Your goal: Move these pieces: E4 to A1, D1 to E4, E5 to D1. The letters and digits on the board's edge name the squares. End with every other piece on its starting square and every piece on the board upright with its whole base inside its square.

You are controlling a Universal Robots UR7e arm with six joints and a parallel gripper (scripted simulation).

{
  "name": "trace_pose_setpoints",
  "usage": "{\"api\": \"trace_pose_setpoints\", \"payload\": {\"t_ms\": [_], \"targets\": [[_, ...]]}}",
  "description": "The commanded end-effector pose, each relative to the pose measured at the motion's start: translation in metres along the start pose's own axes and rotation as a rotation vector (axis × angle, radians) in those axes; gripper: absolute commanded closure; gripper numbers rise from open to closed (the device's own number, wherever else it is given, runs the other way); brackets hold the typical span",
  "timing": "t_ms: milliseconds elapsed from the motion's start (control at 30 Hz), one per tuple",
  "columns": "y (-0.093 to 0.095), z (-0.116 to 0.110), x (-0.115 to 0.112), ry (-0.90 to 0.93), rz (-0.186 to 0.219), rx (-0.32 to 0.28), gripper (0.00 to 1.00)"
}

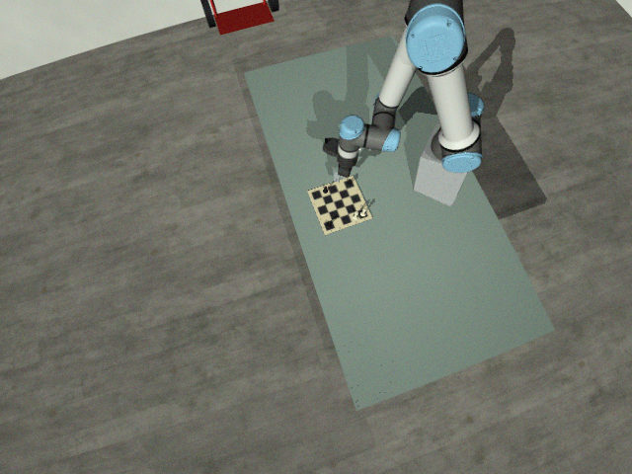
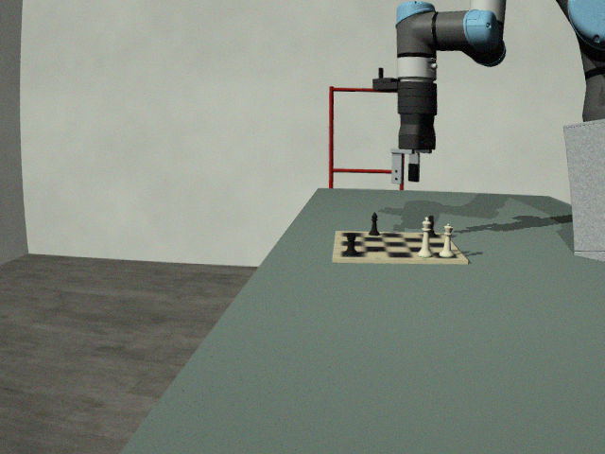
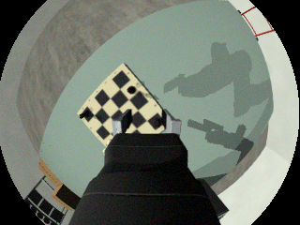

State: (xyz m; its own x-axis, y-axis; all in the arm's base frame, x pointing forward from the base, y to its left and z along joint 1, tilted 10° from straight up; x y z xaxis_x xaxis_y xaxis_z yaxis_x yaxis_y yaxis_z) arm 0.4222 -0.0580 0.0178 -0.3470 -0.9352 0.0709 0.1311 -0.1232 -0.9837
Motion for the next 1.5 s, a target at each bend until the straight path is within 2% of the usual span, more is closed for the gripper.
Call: {"api": "trace_pose_setpoints", "payload": {"t_ms": [0,233,300,800,867,1300,1467], "targets": [[0.000,0.010,-0.004,-0.206,0.007,0.000,0.00],[0.000,0.022,-0.012,-0.520,0.007,0.001,0.00],[0.000,0.022,-0.012,-0.520,0.007,0.001,0.00],[-0.001,0.039,-0.024,-1.152,0.006,0.004,0.00],[-0.001,0.039,-0.024,-1.152,0.006,0.004,0.00],[-0.002,0.047,-0.029,-1.551,0.006,0.005,0.00],[-0.002,0.048,-0.029,-1.615,0.006,0.005,0.00]]}}
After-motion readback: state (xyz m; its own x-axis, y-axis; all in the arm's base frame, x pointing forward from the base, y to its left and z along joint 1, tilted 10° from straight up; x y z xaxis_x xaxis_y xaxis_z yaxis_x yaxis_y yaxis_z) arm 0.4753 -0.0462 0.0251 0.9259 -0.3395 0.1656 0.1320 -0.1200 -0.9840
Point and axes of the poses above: the point where the finger pads meet when closed, its own y axis out along the fingers, its own x axis across the jaws, z = x × y, the point moved 8 cm from there along -y, back along the fingers, and after that the axes turned 13 degrees about -y, right-handed, at the moved point
